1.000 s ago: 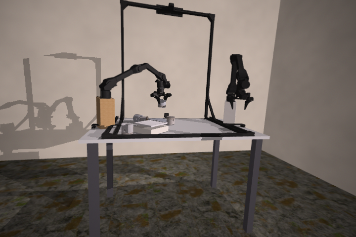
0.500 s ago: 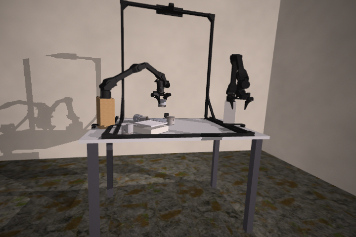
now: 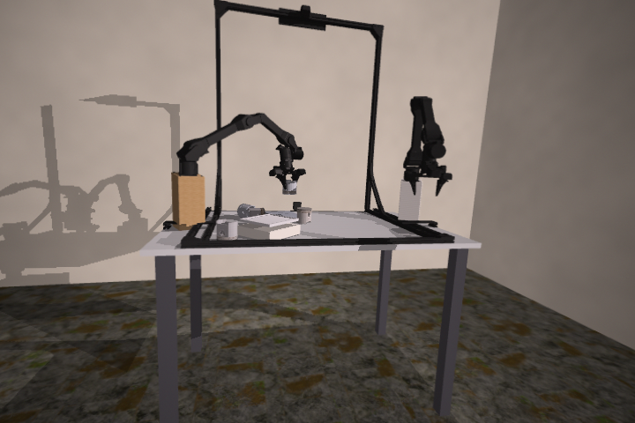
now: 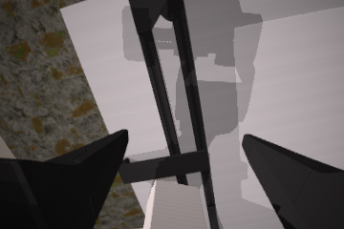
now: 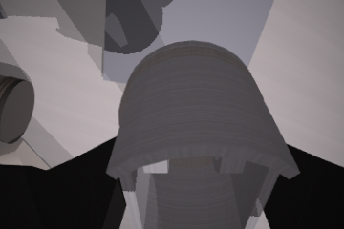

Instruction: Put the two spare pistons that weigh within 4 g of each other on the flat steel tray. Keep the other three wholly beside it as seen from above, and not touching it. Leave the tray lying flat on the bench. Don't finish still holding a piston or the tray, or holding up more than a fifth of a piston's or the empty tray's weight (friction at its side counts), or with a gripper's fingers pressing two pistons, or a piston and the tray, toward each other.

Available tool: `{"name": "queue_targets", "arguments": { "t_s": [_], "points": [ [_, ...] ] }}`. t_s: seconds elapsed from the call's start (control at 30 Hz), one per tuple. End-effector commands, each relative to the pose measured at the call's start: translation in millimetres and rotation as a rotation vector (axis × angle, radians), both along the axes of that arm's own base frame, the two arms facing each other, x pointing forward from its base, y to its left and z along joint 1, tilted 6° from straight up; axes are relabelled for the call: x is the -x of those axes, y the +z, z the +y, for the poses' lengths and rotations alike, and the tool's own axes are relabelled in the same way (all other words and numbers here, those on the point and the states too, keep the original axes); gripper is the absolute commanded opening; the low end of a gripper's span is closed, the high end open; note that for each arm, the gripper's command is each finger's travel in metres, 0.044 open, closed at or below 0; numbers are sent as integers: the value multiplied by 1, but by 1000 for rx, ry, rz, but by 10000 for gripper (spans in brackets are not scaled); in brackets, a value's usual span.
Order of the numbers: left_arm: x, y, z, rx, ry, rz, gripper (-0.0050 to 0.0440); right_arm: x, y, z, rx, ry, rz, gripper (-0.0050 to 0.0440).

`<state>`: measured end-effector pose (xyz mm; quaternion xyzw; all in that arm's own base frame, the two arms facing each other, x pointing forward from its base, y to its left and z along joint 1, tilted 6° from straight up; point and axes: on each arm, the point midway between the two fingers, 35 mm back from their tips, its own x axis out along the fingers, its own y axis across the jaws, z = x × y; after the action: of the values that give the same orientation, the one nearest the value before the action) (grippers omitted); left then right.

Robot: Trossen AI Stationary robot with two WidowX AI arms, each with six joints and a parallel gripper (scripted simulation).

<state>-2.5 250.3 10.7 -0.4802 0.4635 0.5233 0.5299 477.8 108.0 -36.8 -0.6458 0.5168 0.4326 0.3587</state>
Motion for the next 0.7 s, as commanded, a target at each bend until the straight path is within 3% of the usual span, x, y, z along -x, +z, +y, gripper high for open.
{"name": "queue_targets", "arguments": {
  "t_s": [0.0, 0.67],
  "points": [
    [0, 0, 0, 0, -1, -1, 440, 0, -7, -3, 9, 4, 4, 158],
    [0, 0, 0, 0, -1, -1, 440, -1, -36, -10, 9, 4, 4, 158]
  ]
}}
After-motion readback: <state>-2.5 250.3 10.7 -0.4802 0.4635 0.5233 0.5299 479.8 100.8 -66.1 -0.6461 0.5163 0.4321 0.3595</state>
